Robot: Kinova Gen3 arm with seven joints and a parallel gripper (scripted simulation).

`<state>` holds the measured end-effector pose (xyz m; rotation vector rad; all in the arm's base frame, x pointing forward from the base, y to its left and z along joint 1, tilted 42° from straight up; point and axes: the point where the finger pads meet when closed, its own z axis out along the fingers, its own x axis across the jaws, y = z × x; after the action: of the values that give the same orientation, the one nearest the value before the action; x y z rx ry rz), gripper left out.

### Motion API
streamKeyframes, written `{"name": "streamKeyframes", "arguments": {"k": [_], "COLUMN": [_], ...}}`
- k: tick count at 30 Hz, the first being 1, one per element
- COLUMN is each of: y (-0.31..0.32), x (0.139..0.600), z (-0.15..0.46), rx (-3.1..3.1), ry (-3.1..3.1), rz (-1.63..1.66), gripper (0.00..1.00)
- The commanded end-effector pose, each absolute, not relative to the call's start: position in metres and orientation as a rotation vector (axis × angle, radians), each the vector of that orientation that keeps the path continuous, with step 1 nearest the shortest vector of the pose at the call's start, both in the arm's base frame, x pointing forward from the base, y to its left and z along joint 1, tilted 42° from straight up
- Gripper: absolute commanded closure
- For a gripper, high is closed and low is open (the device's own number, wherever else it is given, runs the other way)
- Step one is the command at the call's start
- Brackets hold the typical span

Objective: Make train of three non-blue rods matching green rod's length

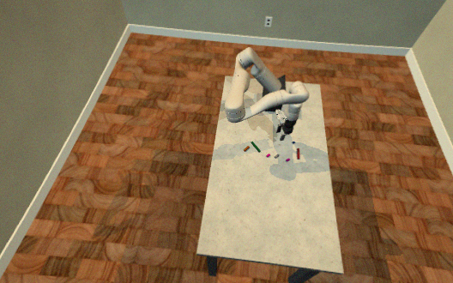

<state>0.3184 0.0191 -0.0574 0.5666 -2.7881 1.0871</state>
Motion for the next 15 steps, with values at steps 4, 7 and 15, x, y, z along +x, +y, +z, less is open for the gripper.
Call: {"name": "streamKeyframes", "arguments": {"k": [4,7,15], "y": [0.0126,0.0103,0.0075], "x": [0.3244,0.3256,0.3269], "z": [-0.0499,-0.0479,-0.0454], "rx": [0.347,0.248,0.12], "ry": [-2.88,-2.913,-2.951], "rz": [1.116,1.127,1.138], "gripper": [0.0,0.0,0.0]}}
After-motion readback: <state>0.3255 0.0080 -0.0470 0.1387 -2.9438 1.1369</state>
